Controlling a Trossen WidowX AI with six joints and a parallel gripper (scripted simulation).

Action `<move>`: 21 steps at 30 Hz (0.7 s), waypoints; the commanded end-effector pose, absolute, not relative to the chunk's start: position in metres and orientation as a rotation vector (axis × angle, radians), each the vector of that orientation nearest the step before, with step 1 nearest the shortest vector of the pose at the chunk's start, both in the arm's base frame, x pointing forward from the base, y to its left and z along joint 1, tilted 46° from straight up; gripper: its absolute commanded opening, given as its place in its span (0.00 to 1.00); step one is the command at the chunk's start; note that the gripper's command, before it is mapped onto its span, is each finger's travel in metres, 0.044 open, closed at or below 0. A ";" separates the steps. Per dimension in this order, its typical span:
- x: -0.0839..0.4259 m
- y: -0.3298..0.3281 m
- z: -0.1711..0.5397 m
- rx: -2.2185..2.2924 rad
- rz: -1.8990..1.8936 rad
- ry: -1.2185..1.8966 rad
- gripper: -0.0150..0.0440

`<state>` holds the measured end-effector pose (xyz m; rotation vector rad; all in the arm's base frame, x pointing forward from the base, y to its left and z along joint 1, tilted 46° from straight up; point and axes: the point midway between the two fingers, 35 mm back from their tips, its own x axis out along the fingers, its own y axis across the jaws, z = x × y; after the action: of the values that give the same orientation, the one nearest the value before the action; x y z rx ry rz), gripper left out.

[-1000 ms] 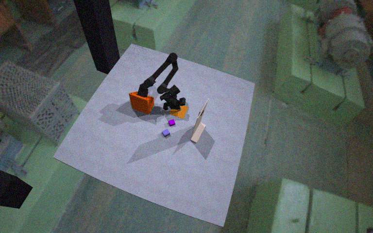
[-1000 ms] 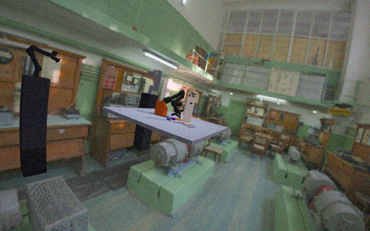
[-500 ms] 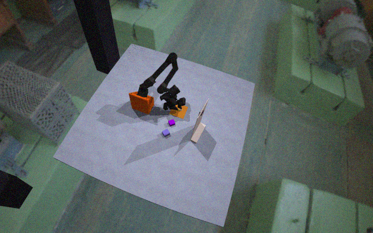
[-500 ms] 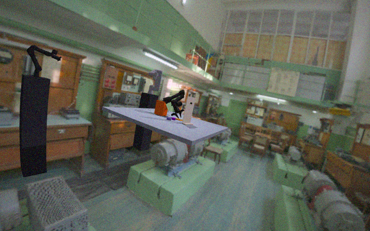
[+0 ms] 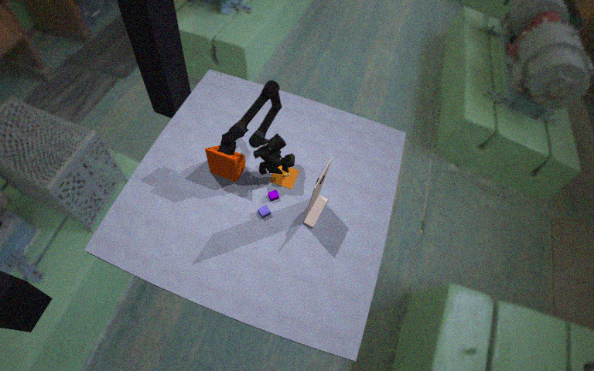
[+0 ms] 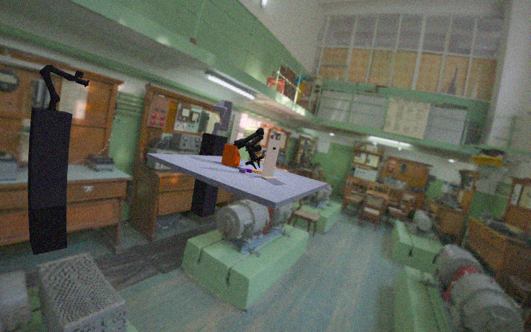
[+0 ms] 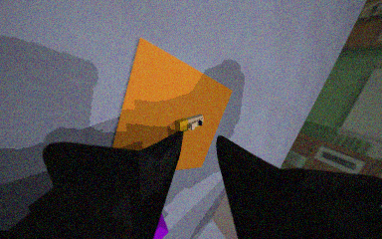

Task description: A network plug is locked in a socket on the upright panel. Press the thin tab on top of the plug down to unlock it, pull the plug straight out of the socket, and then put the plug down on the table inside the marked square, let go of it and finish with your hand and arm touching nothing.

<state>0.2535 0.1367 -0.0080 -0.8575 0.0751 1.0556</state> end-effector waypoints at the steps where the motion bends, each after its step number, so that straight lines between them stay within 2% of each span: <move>1: 0.249 0.134 -0.007 -0.857 1.061 0.077 0.52; 21: 0.247 0.123 -0.002 -0.861 1.063 0.083 0.52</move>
<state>0.2457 0.1241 -0.0035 -0.8567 0.0894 1.0624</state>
